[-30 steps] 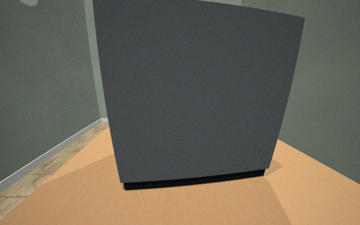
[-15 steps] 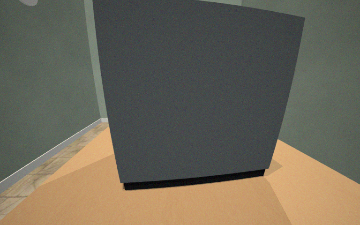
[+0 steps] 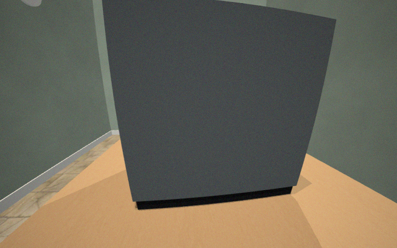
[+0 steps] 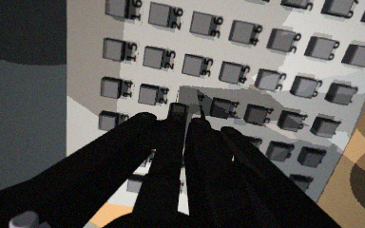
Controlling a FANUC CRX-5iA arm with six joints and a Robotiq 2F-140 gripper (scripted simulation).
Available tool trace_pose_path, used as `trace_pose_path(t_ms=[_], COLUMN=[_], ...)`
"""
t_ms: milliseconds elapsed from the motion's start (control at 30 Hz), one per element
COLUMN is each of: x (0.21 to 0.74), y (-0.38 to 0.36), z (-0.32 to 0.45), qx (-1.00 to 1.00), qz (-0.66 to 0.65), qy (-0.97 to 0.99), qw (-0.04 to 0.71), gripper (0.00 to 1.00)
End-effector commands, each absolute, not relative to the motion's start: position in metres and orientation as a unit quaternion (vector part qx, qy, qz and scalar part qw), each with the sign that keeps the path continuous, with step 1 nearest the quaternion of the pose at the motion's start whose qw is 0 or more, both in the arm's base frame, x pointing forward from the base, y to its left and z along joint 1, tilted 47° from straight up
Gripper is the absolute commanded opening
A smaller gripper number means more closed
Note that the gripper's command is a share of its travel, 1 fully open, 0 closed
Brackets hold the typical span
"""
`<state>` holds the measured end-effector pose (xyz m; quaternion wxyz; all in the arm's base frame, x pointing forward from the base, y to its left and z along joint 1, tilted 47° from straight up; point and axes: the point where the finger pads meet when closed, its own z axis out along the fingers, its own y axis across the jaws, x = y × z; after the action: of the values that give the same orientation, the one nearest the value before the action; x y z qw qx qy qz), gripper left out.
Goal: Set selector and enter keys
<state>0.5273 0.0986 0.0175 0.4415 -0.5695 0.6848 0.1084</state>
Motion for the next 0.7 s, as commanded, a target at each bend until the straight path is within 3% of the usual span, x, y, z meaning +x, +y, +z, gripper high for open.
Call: trace_pose_path(t_ms=[0, 667], x=[0.528, 0.519], y=[0.099, 0.087], z=[0.017, 0.028], qx=[-0.569, -0.569], qz=[0.108, 0.108], qy=[0.685, 0.685], qw=[0.442, 0.442], gripper=[0.0, 0.0])
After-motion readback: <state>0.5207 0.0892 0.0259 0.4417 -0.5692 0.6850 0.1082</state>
